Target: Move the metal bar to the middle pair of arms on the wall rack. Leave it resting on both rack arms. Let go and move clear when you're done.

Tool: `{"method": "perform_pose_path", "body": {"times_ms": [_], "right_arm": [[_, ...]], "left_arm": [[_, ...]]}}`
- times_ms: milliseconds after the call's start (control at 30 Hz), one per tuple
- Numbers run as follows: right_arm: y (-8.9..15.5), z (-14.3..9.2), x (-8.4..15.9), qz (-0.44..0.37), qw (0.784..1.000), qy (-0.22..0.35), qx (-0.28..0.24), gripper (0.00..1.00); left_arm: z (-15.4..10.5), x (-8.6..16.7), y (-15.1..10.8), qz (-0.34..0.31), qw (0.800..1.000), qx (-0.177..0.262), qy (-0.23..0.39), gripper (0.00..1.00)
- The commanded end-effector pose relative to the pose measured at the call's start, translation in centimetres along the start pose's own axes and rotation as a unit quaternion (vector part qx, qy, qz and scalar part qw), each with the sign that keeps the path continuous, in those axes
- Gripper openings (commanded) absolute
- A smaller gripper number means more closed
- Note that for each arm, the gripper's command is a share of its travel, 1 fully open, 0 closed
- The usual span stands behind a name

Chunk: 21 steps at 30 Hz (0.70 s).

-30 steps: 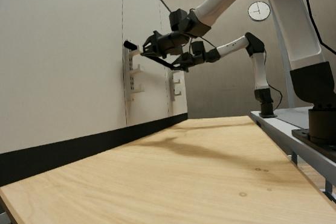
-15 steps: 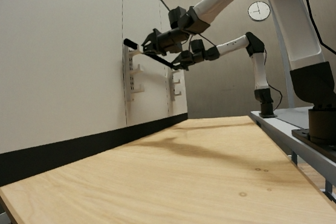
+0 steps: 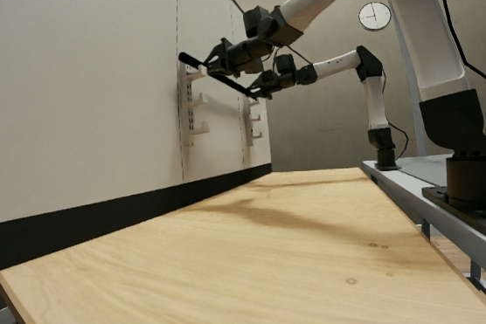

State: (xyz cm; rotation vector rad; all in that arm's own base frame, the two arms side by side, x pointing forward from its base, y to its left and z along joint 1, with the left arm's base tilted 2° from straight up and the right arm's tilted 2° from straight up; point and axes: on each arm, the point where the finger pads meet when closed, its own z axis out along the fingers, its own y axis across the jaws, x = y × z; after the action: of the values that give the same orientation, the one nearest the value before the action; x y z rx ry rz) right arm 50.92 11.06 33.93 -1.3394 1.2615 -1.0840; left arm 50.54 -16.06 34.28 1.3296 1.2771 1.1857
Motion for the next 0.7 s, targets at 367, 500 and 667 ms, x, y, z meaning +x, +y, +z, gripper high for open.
{"method": "perform_pose_path", "body": {"times_ms": [367,500,667], "right_arm": [[-4.54,-0.35,0.96,-0.001,0.999,0.009,0.05,0.0],[-4.59,-0.31,0.98,-0.001,0.999,0.009,0.05,0.0],[-4.65,-0.27,1.0,-0.001,0.999,0.009,0.05,0.0]], "left_arm": [[-0.83,0.13,4.87,-0.008,0.999,-0.054,0.005,0.0],[-0.82,0.11,4.87,-0.008,0.999,-0.054,0.005,0.0],[-0.8,0.08,4.87,-0.008,0.999,-0.054,0.005,0.0]]}}
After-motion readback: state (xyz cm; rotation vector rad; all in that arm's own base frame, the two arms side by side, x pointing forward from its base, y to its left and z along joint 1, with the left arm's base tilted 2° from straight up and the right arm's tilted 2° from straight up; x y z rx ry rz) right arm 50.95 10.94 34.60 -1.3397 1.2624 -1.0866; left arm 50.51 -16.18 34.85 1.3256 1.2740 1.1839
